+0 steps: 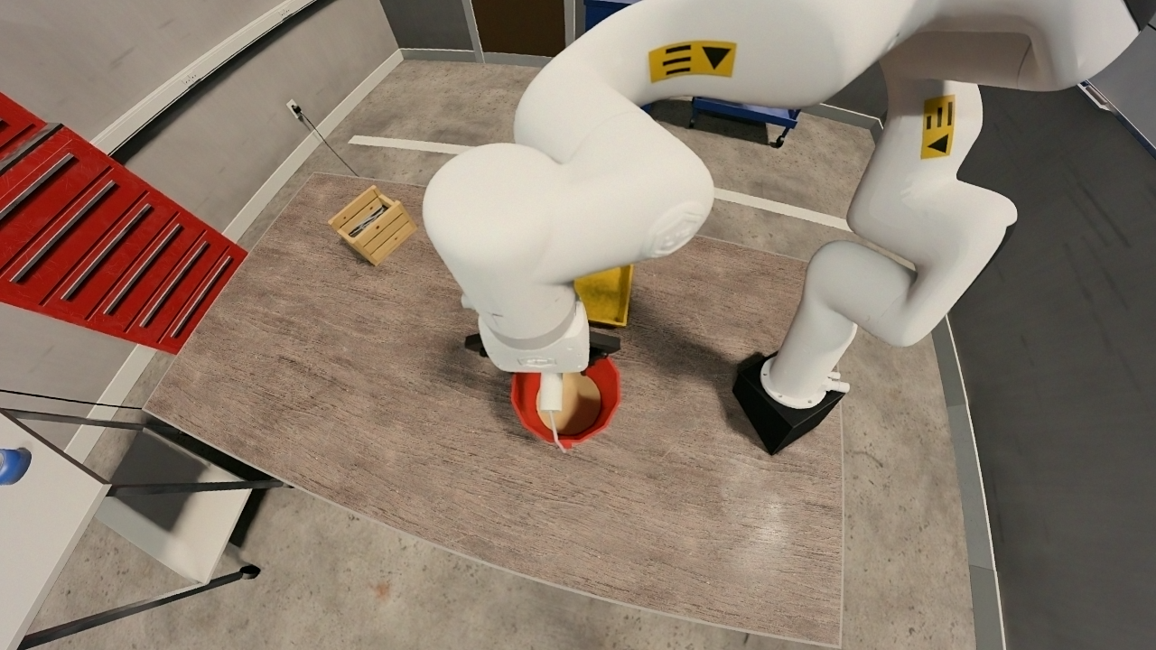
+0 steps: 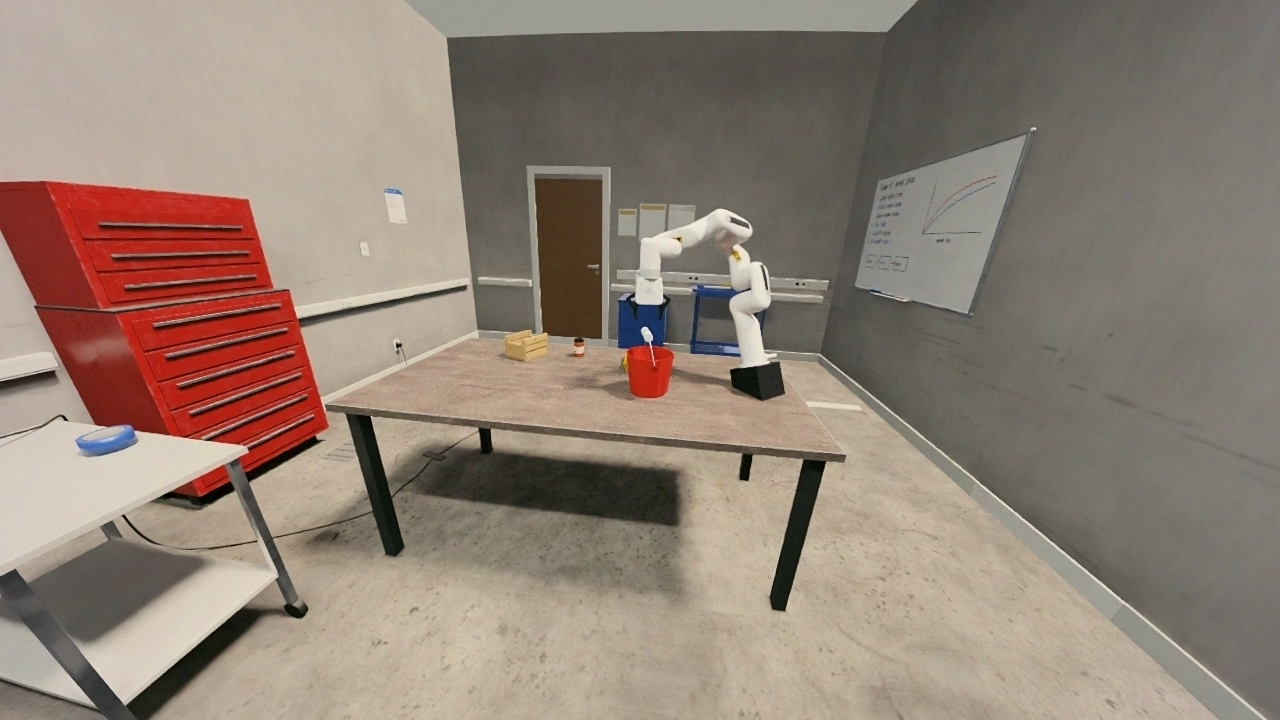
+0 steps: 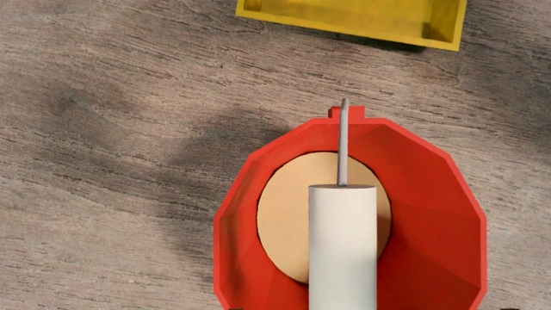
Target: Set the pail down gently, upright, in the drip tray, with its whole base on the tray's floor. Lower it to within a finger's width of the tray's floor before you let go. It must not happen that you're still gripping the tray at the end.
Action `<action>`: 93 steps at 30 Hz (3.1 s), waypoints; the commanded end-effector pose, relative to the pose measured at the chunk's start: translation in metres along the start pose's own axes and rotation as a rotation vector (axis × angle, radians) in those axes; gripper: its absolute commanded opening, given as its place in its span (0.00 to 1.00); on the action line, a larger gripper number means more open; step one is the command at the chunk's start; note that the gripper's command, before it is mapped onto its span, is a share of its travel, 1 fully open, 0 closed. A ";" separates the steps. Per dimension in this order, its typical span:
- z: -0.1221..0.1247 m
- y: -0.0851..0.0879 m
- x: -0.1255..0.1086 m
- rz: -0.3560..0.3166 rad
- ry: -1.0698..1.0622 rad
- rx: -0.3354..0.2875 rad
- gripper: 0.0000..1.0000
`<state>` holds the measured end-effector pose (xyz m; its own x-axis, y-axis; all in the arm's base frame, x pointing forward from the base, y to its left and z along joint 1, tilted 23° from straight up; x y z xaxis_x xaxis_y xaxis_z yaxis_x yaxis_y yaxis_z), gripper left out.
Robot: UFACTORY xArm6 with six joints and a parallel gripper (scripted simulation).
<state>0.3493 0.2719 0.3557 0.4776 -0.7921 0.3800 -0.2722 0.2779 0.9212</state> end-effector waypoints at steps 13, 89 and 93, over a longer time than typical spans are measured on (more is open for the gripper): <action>-0.001 -0.031 0.000 -0.001 -0.001 0.004 1.00; -0.001 -0.066 0.000 -0.001 -0.001 0.004 0.00; -0.001 -0.066 0.000 -0.001 -0.001 0.004 0.00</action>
<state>0.3679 0.2534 0.2935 0.4776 -0.7921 0.3801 -0.2721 0.2781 0.9212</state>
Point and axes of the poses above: the point where the finger pads meet when closed, its own y axis back along the fingers, its own z axis across the jaws, x = y × z, the point moved 10 cm from there along y, back along the fingers, and after that the axes turned 13 degrees about y, right-handed, at the moved point
